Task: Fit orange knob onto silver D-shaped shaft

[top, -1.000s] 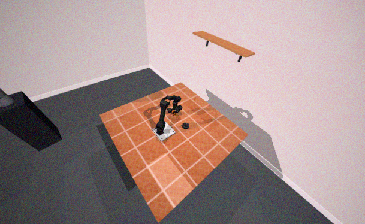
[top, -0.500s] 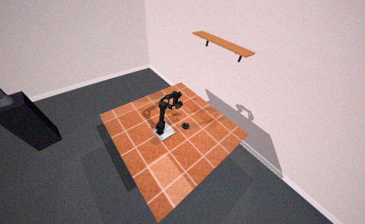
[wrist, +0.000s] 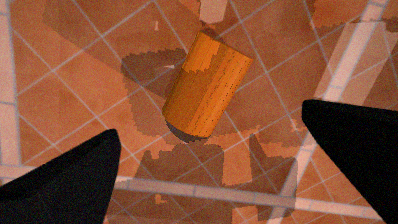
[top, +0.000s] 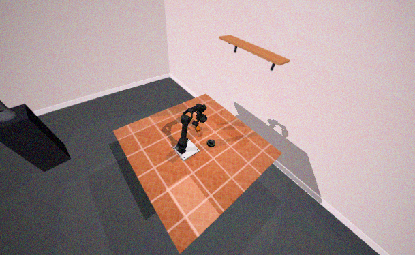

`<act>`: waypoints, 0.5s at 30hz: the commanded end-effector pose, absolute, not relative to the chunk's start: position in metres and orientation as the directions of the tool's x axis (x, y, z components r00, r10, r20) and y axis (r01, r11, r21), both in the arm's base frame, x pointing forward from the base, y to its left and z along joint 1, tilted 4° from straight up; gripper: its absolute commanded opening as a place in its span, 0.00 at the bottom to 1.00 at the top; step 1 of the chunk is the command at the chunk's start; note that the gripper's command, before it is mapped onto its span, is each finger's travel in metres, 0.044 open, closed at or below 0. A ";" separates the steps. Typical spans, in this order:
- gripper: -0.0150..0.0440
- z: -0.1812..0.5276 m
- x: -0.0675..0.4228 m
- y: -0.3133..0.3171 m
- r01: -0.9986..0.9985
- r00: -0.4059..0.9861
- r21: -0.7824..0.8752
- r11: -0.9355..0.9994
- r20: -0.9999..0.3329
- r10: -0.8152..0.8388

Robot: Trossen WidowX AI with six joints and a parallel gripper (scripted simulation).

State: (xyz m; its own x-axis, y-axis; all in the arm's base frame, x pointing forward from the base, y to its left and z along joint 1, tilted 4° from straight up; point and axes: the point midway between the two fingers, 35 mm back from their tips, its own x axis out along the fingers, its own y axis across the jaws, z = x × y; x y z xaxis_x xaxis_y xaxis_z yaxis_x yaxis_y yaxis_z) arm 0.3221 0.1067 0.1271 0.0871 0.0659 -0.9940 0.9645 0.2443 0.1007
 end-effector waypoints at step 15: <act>1.00 0.131 0.323 0.115 -0.375 0.082 0.028 0.927 -0.995 0.063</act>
